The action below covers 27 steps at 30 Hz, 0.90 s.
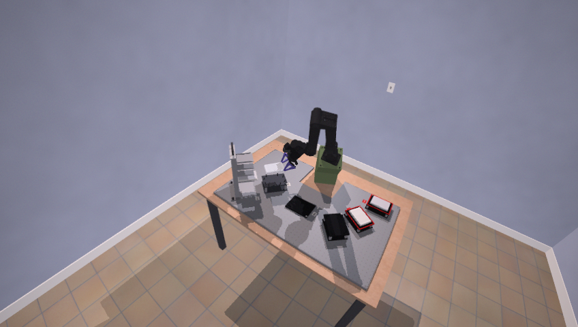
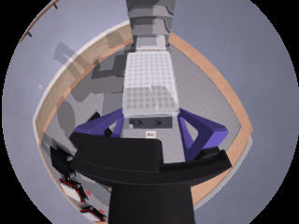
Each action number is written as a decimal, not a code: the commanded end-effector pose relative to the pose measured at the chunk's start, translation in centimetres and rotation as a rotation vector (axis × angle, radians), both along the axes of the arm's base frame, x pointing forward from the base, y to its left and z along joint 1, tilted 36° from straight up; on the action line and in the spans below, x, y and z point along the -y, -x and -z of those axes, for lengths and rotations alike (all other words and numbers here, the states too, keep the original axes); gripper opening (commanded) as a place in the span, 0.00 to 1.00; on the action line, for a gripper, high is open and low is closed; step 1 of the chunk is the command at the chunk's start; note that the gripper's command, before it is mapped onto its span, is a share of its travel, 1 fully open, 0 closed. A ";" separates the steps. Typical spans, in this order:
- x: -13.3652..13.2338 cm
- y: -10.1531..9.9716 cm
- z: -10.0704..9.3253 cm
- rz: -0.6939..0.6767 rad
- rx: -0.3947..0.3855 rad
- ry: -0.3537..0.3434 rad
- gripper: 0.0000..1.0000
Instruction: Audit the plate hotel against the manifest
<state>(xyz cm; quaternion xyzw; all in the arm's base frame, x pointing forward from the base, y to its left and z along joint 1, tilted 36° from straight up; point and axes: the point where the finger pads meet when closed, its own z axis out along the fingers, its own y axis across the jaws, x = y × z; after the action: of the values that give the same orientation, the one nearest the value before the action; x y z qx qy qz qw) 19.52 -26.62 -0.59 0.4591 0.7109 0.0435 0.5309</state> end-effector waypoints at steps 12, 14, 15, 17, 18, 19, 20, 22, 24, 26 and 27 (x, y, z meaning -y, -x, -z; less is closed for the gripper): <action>0.9 1.2 -1.7 0.015 0.001 0.027 0.86; 0.9 1.3 -1.8 0.015 0.001 0.028 0.86; 0.9 1.3 -1.8 0.015 0.001 0.028 0.86; 1.0 1.3 -1.9 0.015 0.002 0.029 0.86; 1.1 1.4 -2.0 0.015 0.002 0.030 0.86; 1.2 1.4 -2.1 0.015 0.002 0.031 0.86; 1.3 1.5 -2.2 0.015 0.002 0.032 0.86; 1.2 1.1 -2.2 0.008 0.006 0.029 0.86; 1.2 1.1 -2.2 0.008 0.006 0.029 0.86; 1.2 1.1 -2.2 0.008 0.006 0.029 0.86; 1.2 1.1 -2.2 0.008 0.006 0.029 0.86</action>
<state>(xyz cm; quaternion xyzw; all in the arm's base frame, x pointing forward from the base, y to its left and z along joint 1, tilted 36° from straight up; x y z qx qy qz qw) 18.52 -26.90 0.87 0.4596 0.7110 0.0449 0.5303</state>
